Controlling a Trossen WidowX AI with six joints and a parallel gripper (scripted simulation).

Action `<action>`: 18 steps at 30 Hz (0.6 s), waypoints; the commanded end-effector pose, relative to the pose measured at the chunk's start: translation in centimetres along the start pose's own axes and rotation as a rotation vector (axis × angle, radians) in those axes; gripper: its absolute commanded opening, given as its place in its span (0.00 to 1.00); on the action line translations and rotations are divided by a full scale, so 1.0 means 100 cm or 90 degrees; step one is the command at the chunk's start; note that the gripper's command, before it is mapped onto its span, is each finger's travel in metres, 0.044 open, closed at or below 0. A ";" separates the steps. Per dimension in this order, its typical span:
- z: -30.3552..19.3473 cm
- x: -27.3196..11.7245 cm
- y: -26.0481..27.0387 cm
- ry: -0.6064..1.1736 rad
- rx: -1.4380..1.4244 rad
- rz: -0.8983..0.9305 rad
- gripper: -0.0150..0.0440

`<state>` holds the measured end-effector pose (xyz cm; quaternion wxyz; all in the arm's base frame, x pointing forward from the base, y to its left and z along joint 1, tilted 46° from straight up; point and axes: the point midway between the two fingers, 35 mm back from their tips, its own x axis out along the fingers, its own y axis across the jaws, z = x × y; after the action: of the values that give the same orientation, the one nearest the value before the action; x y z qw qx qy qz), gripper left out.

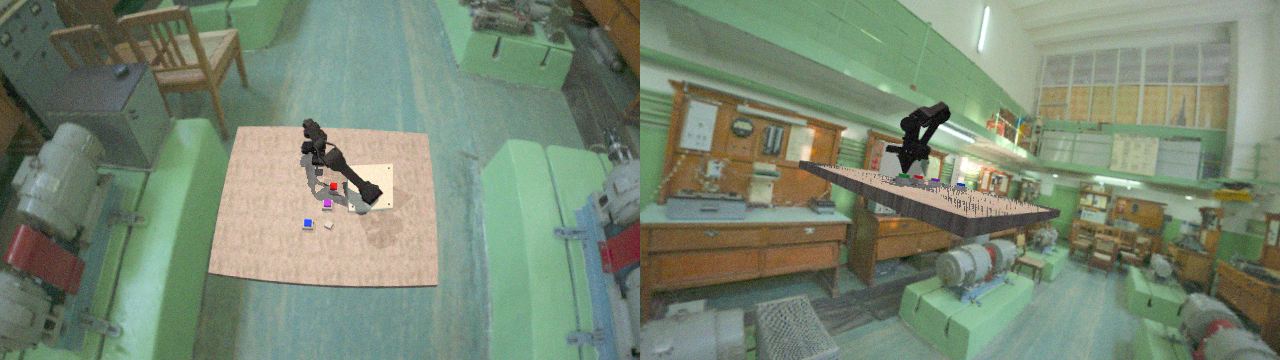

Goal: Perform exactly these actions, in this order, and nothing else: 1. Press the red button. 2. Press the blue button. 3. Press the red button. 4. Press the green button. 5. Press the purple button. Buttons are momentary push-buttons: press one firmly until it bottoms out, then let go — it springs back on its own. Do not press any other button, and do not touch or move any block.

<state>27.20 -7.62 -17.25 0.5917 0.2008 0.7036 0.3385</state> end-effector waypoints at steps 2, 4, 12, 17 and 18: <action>0.002 -0.022 -0.002 -0.009 -0.004 -0.010 0.29; 0.002 -0.024 -0.002 -0.009 -0.004 -0.010 0.29; 0.001 -0.084 -0.002 -0.009 -0.003 -0.012 0.29; 0.005 -0.093 0.034 -0.009 -0.002 -0.013 0.29; 0.005 -0.095 0.049 -0.009 -0.001 -0.013 0.29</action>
<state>28.96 -12.58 -10.11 0.6001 0.1981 0.7017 0.3291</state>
